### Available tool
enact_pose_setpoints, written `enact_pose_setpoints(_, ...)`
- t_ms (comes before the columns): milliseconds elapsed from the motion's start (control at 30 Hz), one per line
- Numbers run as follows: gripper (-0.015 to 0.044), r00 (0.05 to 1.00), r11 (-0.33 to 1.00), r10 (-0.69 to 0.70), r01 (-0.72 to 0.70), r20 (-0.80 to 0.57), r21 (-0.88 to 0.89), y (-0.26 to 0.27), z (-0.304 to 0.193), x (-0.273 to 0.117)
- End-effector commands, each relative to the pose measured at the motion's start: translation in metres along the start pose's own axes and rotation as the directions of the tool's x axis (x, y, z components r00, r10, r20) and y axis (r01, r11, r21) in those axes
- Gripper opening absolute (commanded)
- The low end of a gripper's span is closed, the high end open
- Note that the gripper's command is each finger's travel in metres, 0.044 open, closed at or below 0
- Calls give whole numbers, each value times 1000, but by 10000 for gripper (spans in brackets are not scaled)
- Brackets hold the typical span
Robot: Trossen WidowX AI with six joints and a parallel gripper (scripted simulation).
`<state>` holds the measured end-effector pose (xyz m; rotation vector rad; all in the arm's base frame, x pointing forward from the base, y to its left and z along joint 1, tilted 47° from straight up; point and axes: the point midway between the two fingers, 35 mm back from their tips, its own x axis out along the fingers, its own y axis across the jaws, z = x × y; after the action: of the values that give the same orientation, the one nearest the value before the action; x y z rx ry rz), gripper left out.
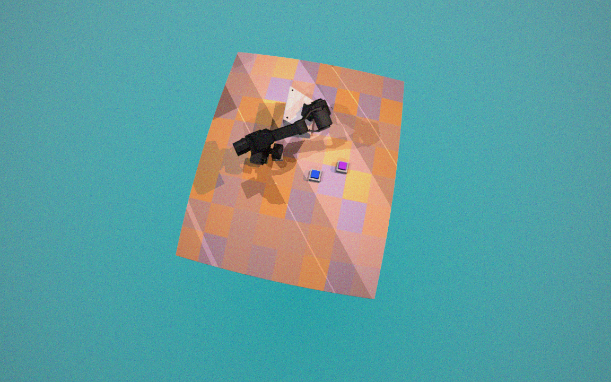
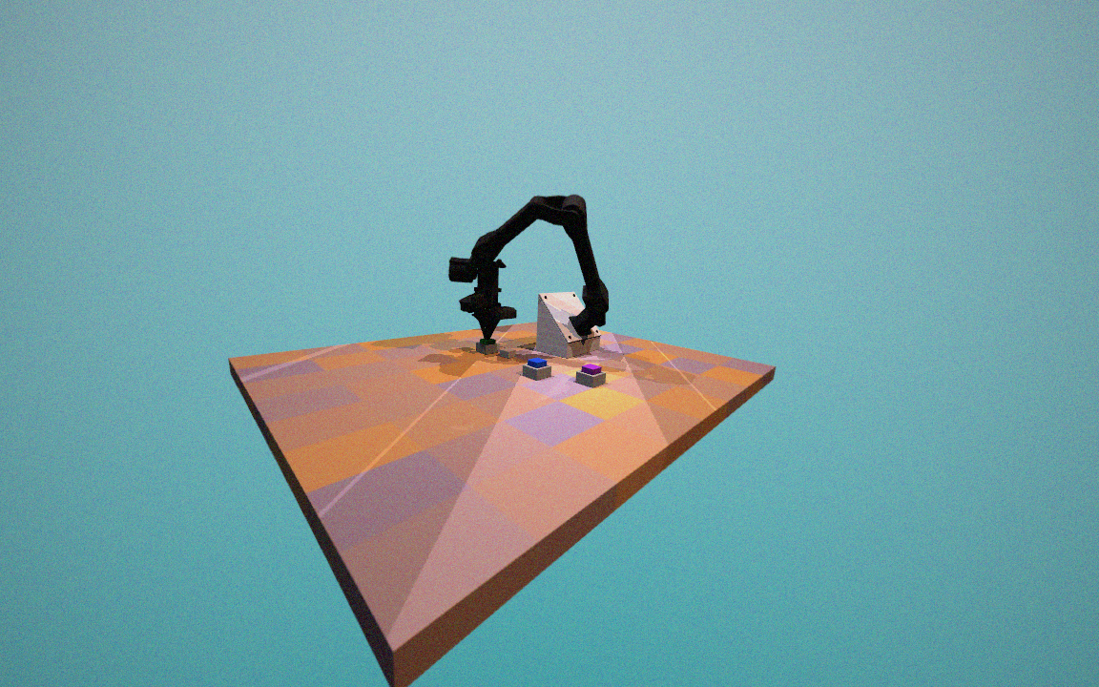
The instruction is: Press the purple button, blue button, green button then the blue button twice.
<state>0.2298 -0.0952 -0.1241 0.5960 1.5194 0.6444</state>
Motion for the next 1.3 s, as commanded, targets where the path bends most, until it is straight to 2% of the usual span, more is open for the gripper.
enact_pose_setpoints(0,20,1000,1000,6,-6,0,7,1,-2,6)
enact_pose_setpoints(633,20,1000,1000,6,-6,0,7,1,-2,6)
enact_pose_setpoints(767,20,1000,1000,5,-5,-1,7,1,-2,-25)
enact_pose_setpoints(933,20,1000,1000,5,-5,-1,7,1,-2,-30)
enact_pose_setpoints(1100,20,1000,1000,4,-4,-1,8,0,-2,-87)
enact_pose_setpoints(1267,20,1000,1000,3,-3,-1,8,3,0,-90)
